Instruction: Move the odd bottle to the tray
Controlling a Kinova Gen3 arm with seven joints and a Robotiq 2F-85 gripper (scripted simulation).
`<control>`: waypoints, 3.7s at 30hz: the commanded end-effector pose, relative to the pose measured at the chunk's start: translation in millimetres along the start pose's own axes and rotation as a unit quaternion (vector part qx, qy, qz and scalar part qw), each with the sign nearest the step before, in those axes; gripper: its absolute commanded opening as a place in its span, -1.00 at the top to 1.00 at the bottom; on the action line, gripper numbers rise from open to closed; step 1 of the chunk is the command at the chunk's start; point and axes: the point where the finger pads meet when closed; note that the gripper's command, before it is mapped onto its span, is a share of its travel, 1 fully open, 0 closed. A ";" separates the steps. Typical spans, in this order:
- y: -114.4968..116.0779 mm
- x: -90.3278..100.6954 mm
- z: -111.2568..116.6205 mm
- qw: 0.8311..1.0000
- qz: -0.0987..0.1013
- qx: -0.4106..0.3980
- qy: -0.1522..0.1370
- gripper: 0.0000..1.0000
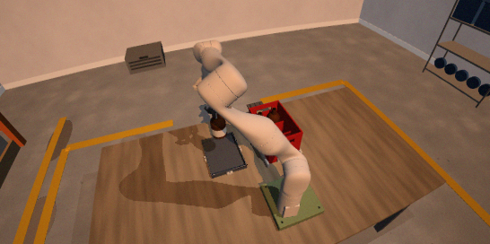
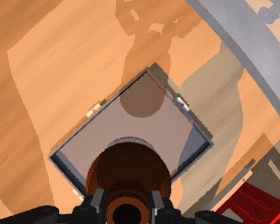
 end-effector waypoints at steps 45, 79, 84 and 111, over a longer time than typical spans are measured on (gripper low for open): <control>-0.5 -112.3 -1.4 1.000 0.001 -0.001 -0.002 1.00; -0.5 -141.9 -1.5 1.000 0.001 -0.001 -0.002 1.00; -0.5 -141.9 -1.5 1.000 0.001 -0.001 -0.002 1.00; -0.5 -141.9 -1.5 1.000 0.001 -0.001 -0.002 1.00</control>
Point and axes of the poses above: the point where the finger pads meet when closed, its own x axis back along the fingers, its own y axis across the jaws, z = x × y, and after that the axes turned 10 degrees about x, right-handed
